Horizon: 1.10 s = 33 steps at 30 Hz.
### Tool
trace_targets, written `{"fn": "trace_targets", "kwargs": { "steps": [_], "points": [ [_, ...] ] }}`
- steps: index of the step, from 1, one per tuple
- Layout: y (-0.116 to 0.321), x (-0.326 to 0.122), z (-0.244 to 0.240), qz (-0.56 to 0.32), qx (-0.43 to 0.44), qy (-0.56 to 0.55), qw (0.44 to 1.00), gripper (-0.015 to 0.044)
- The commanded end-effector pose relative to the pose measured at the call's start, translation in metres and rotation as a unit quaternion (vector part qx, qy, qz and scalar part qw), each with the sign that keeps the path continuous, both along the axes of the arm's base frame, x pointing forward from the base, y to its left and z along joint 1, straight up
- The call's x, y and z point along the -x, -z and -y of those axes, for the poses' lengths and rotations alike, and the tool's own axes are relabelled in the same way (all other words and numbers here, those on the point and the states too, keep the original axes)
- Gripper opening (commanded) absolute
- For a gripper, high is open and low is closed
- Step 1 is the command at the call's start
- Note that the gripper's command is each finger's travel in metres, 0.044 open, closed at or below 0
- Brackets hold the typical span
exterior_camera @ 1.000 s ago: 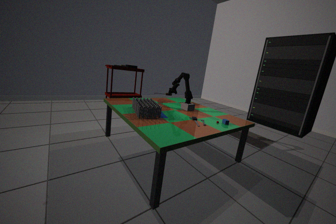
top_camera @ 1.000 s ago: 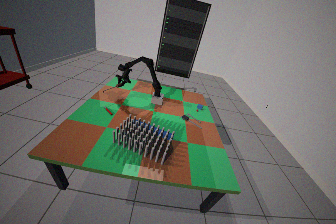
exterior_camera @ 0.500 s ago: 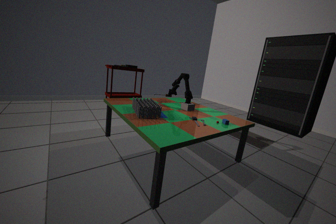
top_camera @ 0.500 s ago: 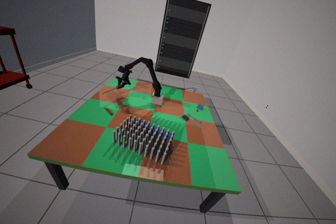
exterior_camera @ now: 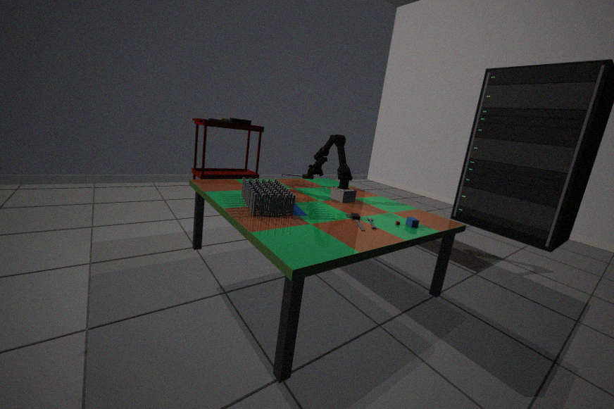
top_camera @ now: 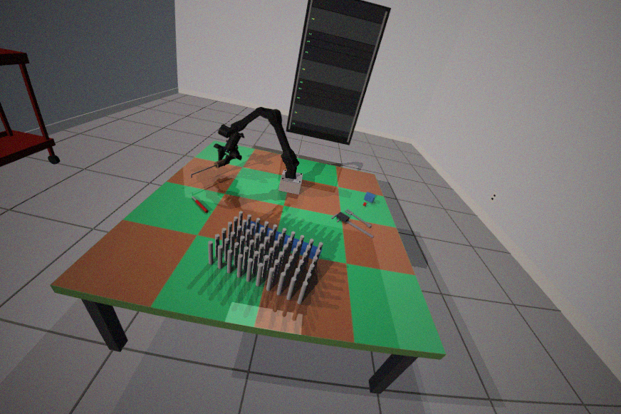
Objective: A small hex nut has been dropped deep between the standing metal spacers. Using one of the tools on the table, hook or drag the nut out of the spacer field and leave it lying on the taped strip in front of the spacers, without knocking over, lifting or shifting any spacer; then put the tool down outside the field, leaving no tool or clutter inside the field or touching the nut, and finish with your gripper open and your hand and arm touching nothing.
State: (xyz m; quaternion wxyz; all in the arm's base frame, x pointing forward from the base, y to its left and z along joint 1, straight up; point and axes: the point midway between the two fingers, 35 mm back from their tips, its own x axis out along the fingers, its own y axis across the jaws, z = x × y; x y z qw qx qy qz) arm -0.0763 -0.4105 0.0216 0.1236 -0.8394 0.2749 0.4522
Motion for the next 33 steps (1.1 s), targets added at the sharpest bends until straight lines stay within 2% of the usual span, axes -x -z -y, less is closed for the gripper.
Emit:
{"fn": "trace_targets", "kwargs": {
  "steps": [1, 33],
  "points": [
    [0.005, -0.001, -0.001, 0.004, 0.000, 0.001, 1.000, 0.0000],
    [0.043, -0.004, -0.007, 0.004, -0.001, 0.001, 1.000, 0.0000]
  ]
}}
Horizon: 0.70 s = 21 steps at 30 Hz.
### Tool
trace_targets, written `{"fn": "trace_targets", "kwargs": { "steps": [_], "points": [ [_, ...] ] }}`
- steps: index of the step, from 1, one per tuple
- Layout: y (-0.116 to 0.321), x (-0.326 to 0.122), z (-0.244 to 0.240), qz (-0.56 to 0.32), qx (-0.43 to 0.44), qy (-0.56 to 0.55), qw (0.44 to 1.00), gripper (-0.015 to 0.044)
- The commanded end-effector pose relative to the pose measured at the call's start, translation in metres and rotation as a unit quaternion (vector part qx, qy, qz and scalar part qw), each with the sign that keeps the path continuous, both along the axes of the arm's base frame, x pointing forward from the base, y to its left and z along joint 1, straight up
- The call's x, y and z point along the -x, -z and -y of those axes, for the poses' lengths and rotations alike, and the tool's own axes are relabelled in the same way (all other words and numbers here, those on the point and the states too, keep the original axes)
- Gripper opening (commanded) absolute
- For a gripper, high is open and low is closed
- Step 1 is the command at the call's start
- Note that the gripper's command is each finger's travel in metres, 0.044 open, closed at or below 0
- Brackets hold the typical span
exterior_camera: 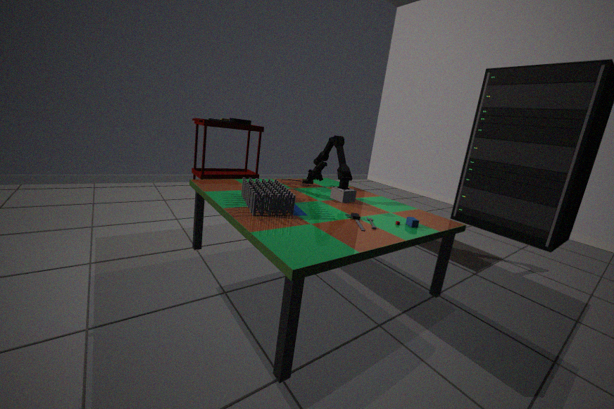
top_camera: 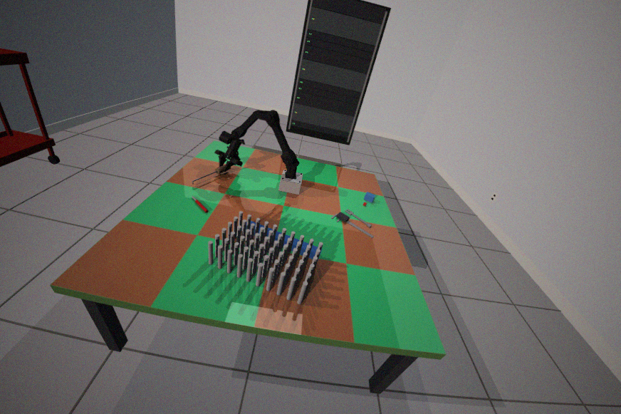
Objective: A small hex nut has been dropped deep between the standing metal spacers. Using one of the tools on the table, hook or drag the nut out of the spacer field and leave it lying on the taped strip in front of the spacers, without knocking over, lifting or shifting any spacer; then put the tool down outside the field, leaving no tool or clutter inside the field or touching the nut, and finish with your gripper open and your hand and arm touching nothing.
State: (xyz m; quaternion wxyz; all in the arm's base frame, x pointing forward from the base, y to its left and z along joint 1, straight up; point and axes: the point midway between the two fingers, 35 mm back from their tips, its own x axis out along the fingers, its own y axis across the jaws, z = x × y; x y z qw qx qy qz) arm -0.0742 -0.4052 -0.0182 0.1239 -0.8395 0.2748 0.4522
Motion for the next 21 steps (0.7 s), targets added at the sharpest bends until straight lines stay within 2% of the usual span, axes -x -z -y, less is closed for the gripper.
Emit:
{"fn": "trace_targets", "kwargs": {
  "steps": [1, 4, 21],
  "points": [
    [0.0046, -0.0015, -0.0017, 0.004, 0.000, 0.001, 1.000, 0.0000],
    [0.0079, -0.0018, -0.0025, 0.004, 0.000, 0.001, 1.000, 0.0000],
    [0.0046, -0.0004, -0.0010, 0.000, 0.000, 0.000, 1.000, 0.0440]
  ]
}}
